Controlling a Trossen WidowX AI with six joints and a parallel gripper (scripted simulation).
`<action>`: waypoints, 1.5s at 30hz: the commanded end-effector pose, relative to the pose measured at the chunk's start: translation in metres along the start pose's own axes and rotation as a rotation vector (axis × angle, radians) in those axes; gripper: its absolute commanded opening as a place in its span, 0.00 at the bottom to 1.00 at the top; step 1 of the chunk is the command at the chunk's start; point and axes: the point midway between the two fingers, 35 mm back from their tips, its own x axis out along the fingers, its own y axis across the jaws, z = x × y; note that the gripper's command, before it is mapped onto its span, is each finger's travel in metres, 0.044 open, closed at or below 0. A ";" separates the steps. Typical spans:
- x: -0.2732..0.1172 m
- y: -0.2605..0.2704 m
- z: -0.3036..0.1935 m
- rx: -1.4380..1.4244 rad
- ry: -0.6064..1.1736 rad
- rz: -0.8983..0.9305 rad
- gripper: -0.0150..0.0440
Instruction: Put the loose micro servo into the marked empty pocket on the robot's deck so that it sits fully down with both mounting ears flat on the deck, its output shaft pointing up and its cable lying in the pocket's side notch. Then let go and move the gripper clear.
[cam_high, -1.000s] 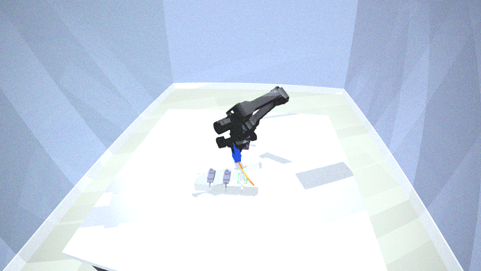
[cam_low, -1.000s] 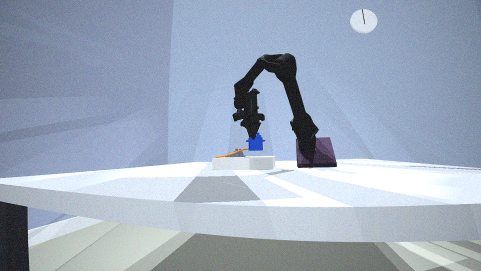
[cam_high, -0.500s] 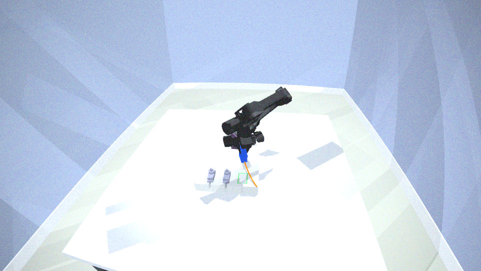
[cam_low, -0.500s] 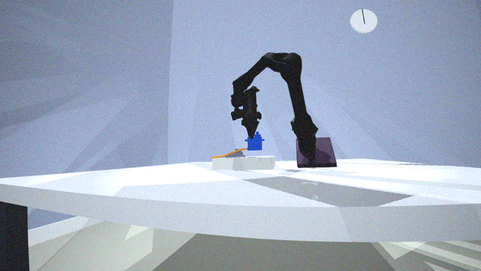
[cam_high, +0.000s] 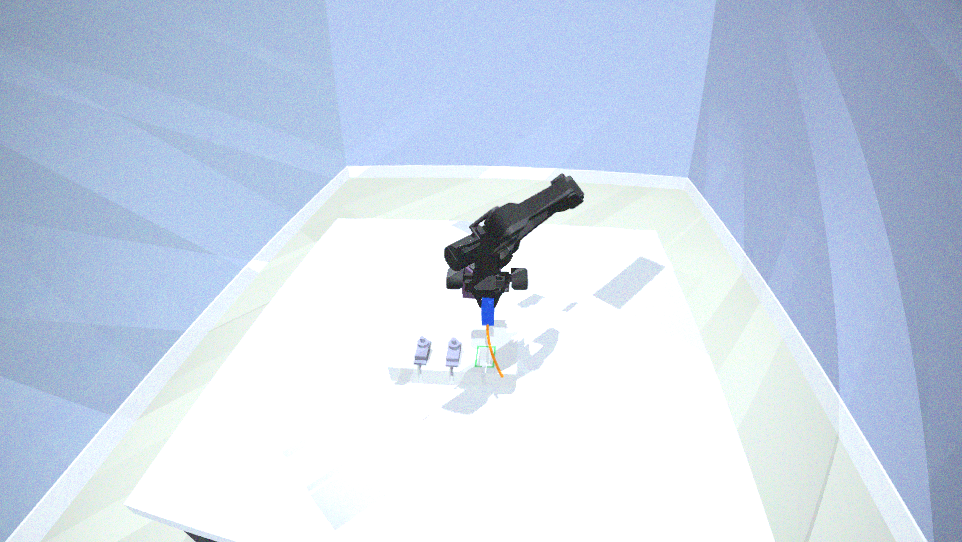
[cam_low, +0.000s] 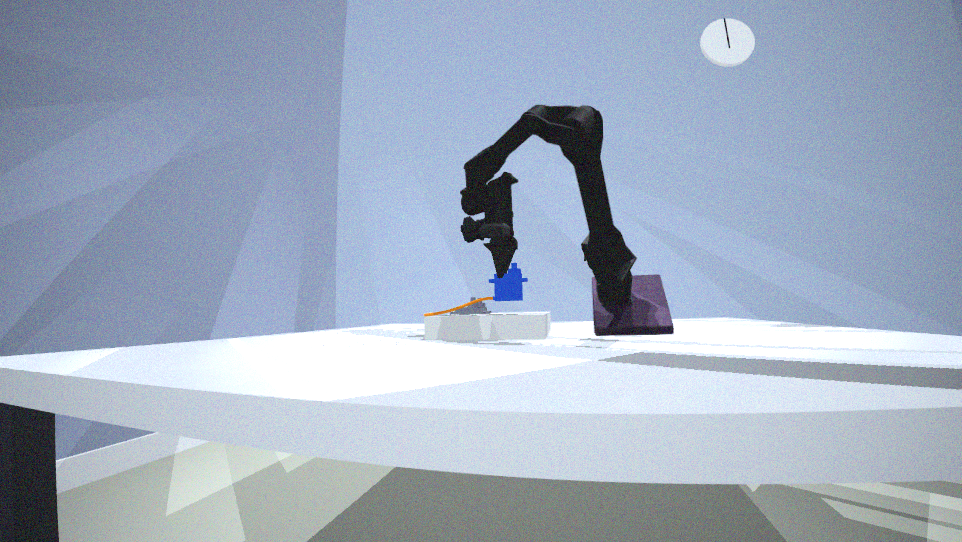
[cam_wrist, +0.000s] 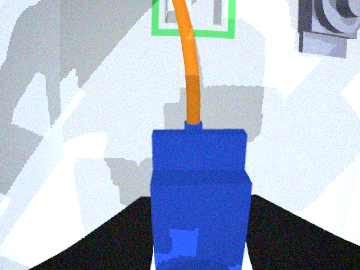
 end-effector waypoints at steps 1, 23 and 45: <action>-0.001 0.000 0.011 0.002 -0.004 0.001 0.25; -0.002 -0.002 0.095 -0.001 -0.008 0.001 0.25; 0.018 -0.002 0.108 0.031 -0.008 0.002 0.25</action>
